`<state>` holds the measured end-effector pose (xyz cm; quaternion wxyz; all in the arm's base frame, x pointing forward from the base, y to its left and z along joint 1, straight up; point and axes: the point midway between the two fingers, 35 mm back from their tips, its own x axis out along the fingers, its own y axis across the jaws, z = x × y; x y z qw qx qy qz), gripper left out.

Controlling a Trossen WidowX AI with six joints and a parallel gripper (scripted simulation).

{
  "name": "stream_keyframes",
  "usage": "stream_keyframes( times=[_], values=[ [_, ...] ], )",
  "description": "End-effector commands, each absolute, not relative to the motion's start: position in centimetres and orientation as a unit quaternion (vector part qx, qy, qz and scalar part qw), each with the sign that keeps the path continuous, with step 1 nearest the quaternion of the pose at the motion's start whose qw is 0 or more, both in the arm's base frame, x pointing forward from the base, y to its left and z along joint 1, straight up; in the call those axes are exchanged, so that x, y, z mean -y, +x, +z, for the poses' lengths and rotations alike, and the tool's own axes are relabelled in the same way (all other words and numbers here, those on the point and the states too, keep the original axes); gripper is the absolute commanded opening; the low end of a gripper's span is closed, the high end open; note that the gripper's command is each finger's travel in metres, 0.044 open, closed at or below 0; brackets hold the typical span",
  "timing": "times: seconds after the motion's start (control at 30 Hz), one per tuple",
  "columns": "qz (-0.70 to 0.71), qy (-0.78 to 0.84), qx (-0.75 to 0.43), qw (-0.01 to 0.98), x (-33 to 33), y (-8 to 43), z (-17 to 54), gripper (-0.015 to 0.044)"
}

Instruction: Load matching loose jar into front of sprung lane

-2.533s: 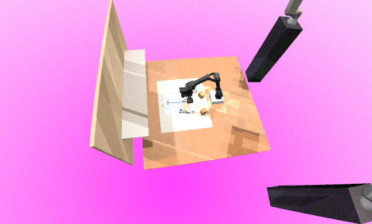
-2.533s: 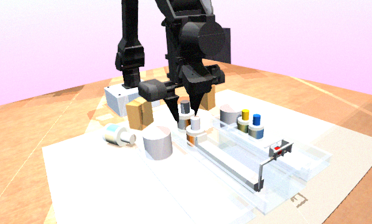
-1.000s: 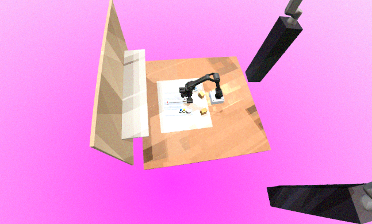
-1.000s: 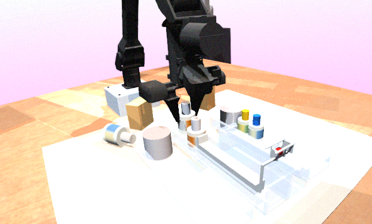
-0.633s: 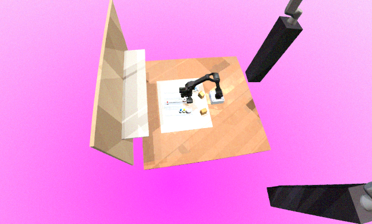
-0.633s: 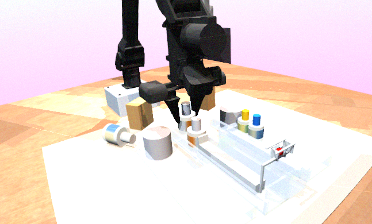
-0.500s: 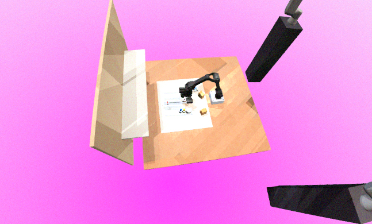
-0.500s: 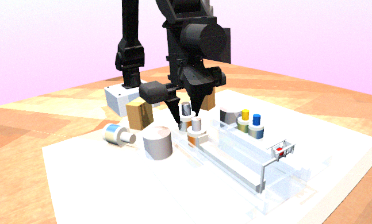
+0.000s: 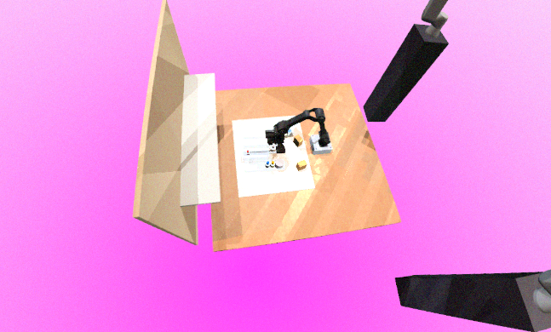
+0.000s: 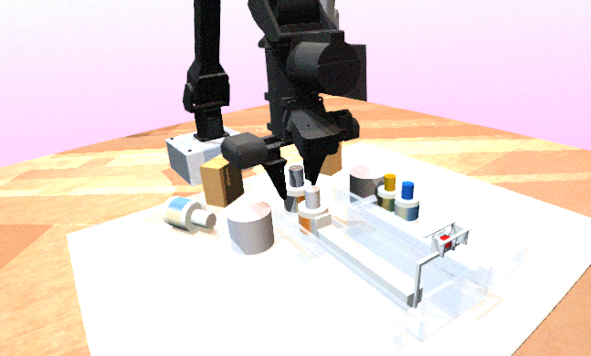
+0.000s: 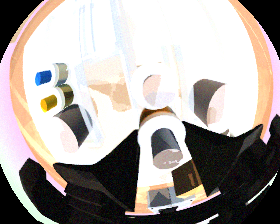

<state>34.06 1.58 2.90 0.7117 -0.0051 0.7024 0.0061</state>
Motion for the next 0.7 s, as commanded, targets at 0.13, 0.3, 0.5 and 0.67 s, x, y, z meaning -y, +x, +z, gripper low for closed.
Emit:
stream_keyframes(
  times=[0.13, 0.3, 0.5, 0.67],
  values=[
    [0.006, -0.007, -0.696, 0.718, -1.53, 34.50, 2.68, 0.0000],
    [0.006, -0.007, -0.696, 0.718, -1.52, 34.48, 2.52, 0.0000],
    [0.006, -0.007, -0.696, 0.718, -1.52, 34.46, 2.33, 0.0000],
    [0.006, -0.007, -0.696, 0.718, -1.52, 34.44, 2.17, 0.0000]
  ],
)
